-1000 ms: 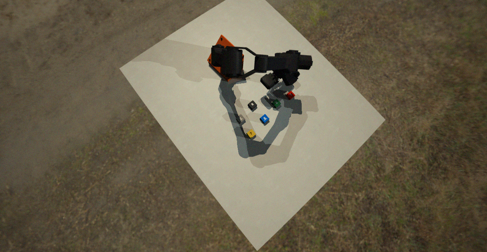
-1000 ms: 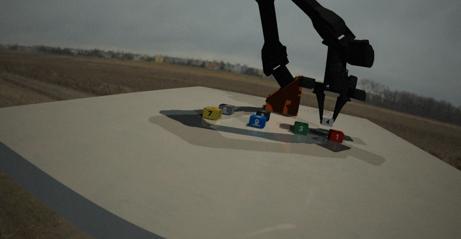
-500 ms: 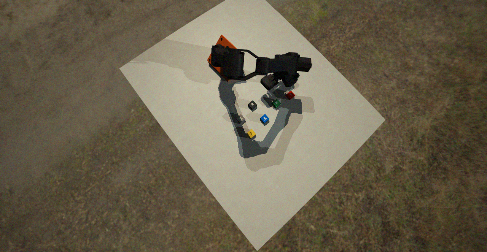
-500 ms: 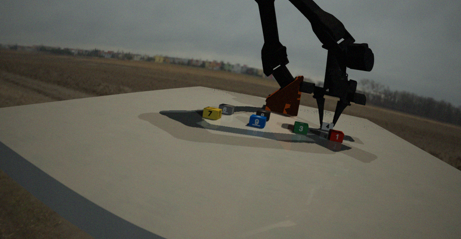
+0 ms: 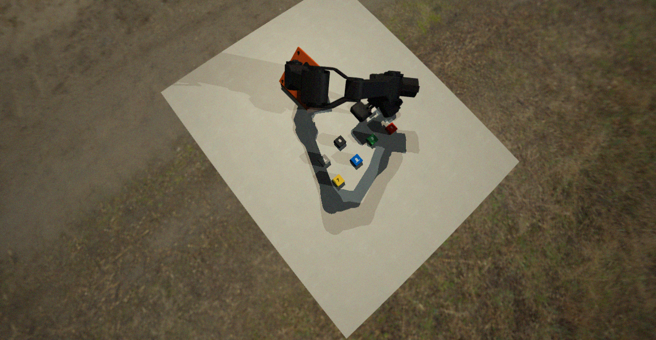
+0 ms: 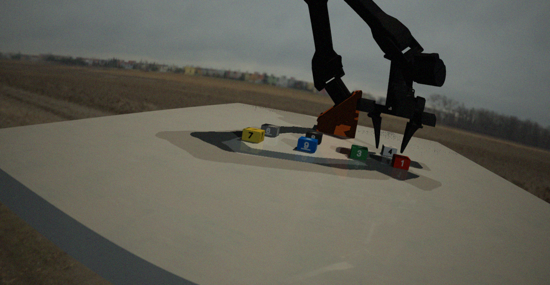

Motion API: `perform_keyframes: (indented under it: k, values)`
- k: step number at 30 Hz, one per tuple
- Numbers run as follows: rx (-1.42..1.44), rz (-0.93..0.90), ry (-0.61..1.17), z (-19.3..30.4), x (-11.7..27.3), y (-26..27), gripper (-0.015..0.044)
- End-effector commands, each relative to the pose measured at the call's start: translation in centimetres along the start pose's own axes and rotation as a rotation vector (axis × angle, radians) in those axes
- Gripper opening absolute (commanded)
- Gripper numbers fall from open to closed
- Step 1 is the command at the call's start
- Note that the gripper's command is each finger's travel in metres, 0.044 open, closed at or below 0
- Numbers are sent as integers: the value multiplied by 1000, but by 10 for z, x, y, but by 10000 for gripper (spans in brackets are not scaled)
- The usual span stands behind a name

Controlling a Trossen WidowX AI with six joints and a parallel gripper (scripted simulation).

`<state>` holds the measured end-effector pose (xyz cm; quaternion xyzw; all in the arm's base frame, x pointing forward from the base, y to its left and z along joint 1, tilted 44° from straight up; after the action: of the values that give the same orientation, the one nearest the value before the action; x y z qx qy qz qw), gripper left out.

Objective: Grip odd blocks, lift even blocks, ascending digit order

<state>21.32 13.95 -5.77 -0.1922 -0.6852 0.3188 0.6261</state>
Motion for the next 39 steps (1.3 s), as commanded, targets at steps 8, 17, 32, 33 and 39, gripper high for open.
perform_keyframes:
  k: [8, 17, 32, 33, 39]
  values:
    - [8, 3, 2, 0, 23, 0, 400]
    - [14, 8, -11, -2, 62, 1, 295]
    - [9, 0, 3, 1, 117, 0, 120]
    - [9, 0, 3, 1, 117, 0, 120]
    - [18, -31, -1, -31, 124, -79, 120]
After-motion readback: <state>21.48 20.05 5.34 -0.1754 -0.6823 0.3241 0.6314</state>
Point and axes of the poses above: the point midway between the two fingers, 35 mm back from their tips, its own x axis back along the fingers, its own y axis across the jaws, z = x × y, the point moved 7 cm from there along x, back along the fingers, and after that the axes turned 5 degrees about x, right-handed, at the moved point
